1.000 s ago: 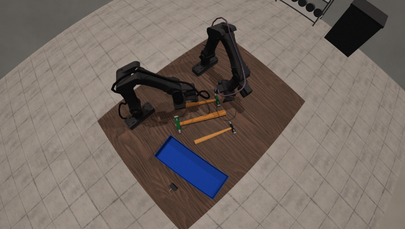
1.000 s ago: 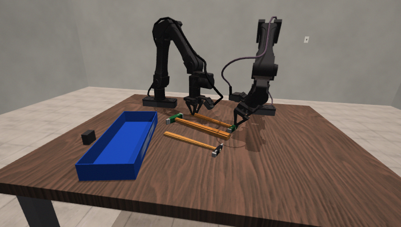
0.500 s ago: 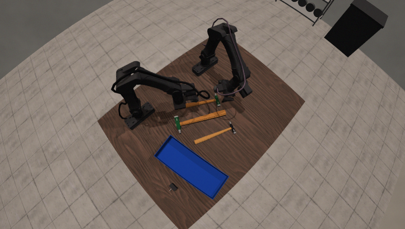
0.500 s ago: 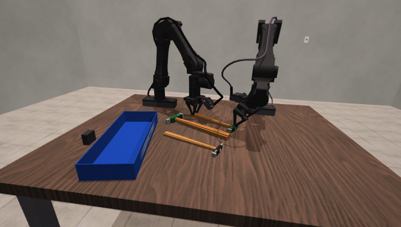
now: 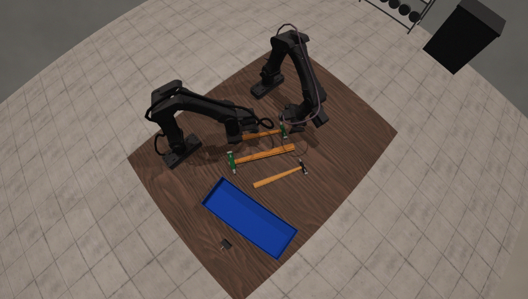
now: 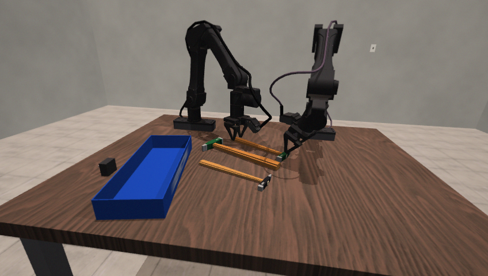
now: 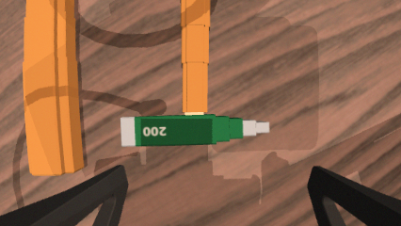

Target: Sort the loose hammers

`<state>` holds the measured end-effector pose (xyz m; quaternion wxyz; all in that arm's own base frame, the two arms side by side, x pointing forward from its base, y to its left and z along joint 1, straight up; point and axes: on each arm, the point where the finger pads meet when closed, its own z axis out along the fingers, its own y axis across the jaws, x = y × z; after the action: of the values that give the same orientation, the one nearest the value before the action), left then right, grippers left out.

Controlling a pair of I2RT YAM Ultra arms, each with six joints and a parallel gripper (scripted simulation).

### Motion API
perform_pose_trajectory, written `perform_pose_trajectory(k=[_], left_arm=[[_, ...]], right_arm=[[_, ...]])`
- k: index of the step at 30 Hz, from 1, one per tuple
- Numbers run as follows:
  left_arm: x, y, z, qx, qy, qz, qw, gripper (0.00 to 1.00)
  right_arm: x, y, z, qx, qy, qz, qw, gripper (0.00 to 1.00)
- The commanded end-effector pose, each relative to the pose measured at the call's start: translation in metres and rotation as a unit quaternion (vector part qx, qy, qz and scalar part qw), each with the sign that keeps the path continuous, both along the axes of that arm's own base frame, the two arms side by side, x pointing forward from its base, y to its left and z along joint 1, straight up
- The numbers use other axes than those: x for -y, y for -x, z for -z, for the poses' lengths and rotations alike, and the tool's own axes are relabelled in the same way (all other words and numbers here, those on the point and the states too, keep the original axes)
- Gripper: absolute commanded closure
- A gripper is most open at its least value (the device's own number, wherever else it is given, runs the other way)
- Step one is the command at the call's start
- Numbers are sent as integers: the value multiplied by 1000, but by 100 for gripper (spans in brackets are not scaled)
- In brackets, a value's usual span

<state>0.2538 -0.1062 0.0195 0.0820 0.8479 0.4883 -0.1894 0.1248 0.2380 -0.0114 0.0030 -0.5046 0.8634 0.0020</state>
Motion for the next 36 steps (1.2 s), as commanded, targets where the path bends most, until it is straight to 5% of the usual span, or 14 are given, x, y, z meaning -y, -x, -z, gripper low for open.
perform_pose_trajectory(k=[1, 9, 13, 14, 18, 27, 28, 32, 34, 36], left_arm=[[2, -5, -5, 3, 5, 1, 1000, 0], [2, -5, -5, 3, 5, 1, 1000, 0], [2, -5, -5, 3, 5, 1, 1000, 0], [2, -5, -5, 3, 5, 1, 1000, 0], [2, -5, -5, 3, 5, 1, 1000, 0], [2, -5, -5, 3, 5, 1, 1000, 0], [2, -5, -5, 3, 5, 1, 1000, 0], [7, -27, -3, 33, 9, -31, 999, 45], [15, -50, -2, 60, 10, -68, 996, 63], [22, -79, -4, 88, 11, -121, 989, 63]], right_arm=[[-11, -6, -19, 13, -20, 8, 1000, 49], [-11, -6, -32, 13, -20, 8, 1000, 49], [-10, -5, -46, 13, -20, 8, 1000, 3], [-10, -5, -52, 13, -20, 8, 1000, 0], [-9, -4, -75, 13, -20, 8, 1000, 0], [2, 2, -56, -2, 9, 1, 1000, 0], [2, 1, -56, 3, 11, -6, 1000, 11], [-8, -29, -61, 44, -1, -32, 998, 54], [-11, -60, -61, 76, 5, -55, 996, 54], [-12, -97, -61, 95, 10, -59, 994, 54]])
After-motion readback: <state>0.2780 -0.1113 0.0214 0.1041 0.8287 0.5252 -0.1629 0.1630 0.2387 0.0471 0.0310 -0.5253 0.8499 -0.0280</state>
